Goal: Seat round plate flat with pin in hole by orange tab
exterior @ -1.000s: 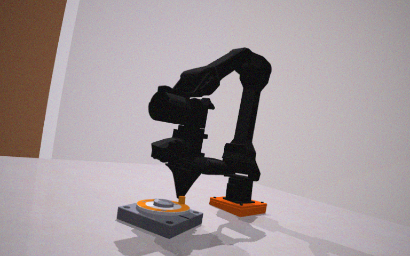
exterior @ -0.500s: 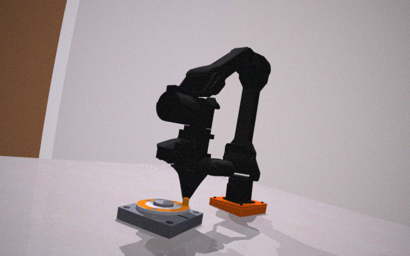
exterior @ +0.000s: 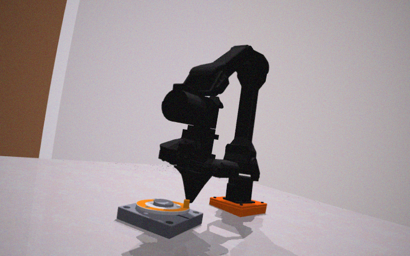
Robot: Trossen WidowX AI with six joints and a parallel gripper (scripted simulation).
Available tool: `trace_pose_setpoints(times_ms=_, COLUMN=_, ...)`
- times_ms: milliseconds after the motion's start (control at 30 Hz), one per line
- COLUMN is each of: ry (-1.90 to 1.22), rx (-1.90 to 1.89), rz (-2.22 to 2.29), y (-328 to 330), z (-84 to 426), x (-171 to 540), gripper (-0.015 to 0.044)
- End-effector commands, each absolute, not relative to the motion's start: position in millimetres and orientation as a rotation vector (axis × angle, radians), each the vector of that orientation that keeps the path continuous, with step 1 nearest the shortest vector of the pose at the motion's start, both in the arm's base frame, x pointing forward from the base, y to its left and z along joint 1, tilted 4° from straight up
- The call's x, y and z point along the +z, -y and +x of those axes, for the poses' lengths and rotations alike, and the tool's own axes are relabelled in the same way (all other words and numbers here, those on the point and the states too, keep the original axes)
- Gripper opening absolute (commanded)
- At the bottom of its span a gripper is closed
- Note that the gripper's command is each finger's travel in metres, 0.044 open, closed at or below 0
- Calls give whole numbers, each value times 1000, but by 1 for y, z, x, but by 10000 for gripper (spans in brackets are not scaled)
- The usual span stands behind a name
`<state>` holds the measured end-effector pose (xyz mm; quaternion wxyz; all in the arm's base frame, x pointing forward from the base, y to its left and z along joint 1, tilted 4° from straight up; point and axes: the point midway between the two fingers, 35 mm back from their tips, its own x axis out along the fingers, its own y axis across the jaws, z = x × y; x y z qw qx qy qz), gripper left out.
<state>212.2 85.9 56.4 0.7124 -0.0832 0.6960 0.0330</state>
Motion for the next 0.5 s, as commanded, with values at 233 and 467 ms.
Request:
trace_pose_setpoints(times_ms=233, ry=-1544, rx=75, rz=-177, y=-99, z=219, x=57, gripper=0)
trace_pose_setpoints(times_ms=467, ry=-1544, rx=75, rz=-176, y=-102, z=222, x=57, gripper=0)
